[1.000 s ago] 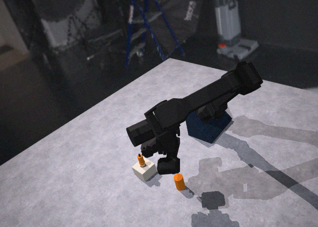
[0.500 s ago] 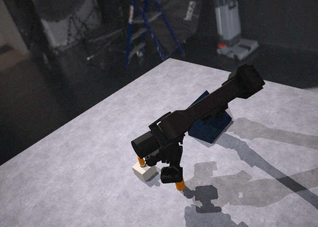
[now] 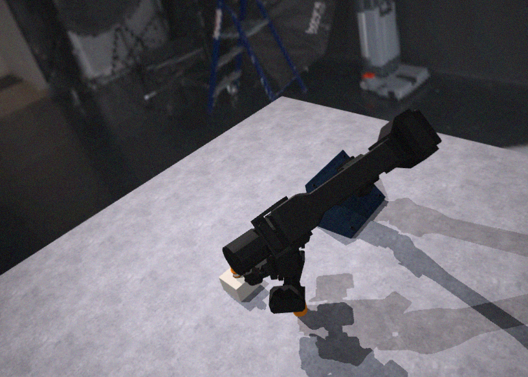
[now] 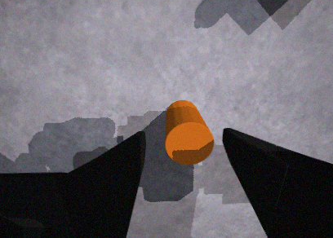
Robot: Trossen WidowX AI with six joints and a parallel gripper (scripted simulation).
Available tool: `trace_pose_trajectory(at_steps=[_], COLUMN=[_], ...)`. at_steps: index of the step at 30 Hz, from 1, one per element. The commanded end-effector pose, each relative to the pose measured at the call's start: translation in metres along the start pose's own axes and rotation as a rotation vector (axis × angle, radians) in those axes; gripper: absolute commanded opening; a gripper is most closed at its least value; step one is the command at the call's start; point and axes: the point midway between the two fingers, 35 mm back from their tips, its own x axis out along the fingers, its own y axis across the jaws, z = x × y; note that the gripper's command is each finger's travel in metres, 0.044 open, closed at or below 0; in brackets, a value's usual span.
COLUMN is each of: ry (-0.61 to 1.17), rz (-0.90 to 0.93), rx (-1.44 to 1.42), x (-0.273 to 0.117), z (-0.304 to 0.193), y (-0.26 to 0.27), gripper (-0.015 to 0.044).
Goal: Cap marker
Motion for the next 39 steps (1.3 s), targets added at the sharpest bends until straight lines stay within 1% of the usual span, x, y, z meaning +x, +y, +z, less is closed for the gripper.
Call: trace_pose_trajectory(at_steps=[1,16,20,29,32,33,39], ry=[0.006,0.009,0.008,0.008,0.008,0.007,0.005], rz=[0.001,0.003,0.002,0.002,0.002,0.002,0.001], rx=[0.008,0.008,0.008,0.008,0.008,0.008,0.008], x=[0.008,0.029,0.029,0.029,0.025,0.023,0.006], z=[-0.001,-0.003,-0.003,-0.003,-0.002,-0.002,-0.001], y=[-0.002,-0.002,-0.003,-0.002,-0.002,-0.002,-0.001], gripper=[0.0256,0.0256,0.0151,0.0091,0.0013,0.0000,0.0000])
